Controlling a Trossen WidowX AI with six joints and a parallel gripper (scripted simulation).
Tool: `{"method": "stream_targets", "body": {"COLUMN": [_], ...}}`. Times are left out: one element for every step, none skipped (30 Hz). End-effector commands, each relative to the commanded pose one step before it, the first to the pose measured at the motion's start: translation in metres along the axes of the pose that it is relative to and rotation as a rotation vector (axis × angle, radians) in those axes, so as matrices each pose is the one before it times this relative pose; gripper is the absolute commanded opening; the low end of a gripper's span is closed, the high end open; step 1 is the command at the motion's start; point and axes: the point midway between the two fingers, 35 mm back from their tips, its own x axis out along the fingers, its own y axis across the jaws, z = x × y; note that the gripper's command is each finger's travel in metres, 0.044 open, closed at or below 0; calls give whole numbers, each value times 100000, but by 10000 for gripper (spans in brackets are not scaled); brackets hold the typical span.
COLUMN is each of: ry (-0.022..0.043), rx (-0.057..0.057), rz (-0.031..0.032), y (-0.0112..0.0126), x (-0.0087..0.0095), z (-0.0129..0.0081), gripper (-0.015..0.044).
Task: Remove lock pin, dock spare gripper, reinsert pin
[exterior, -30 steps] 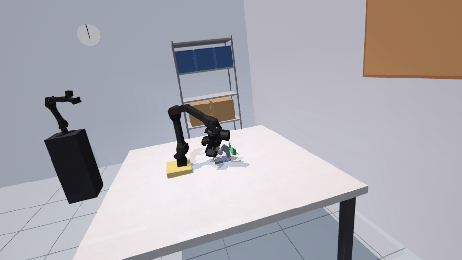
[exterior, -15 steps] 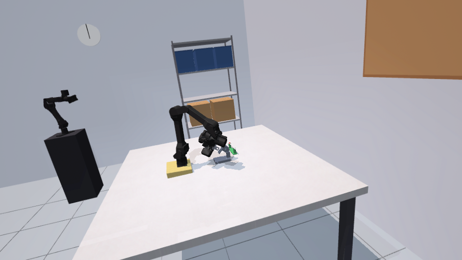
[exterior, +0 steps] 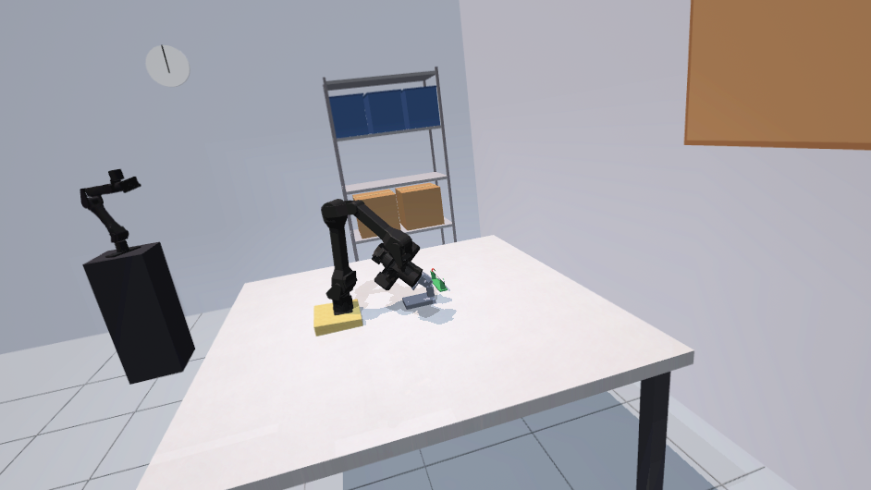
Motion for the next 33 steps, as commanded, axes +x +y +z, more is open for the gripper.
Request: {"method": "stream_targets", "body": {"ry": [-971,-65,-134,-179,-233,-298,-301,-2,-5,-7,-9,-12,-14,-15,-15,-15,-15,-17,-17,-17,-18,-18,-18,-18,-19,-19,-20,-20,-20,-20,-20,-20,-20], "rx": [1710,-43,-89,-118,-152,-193,-194,429,848,1261,1675,2090,2403,2505,2512,2512,2512,2517,2517,2517,2517,2517,2517,2517,2517,2517,2517,2517,2517,2517,2517,2517,2517], "rz": [-2459,-28,-58,-77,-100,-128,-129,-2,-4,-6,-8,-10,-11,-11,-11,-11,-10,-11,-11,-10,-10,-9,-9,-8,-8,-8,-8,-7,-7,-6,-6,-5,-5], "y": [-220,-13,-26,-35,-44,-55,-55,0,0,0,0,0,-1,-1,-1,-1,-1,-2,-2,-2,-2,-2,-2,-2,-2,-3,-3,-3,-3,-3,-3,-3,-3], "x": [-3,18,38,51,67,87,90,0,1,1,1,2,2,2,2,2,2,2,2,2,2,2,2,2,2,1,1,1,1,1,1,1,1], "z": [136,-34,-70,-94,-122,-155,-157,-1,-1,-2,-2,-3,-3,-3,-3,-3,-3,-3,-3,-3,-3,-3,-2,-2,-2,-2,-2,-2,-2,-2,-2,-1,-1], "gripper": [0,0,0,0,0,0,0,0,0,0,0,0,0,0,0,0,0,0,0,0,0,0,0,0,0,0,0,0,0,0,0,0,0]}}
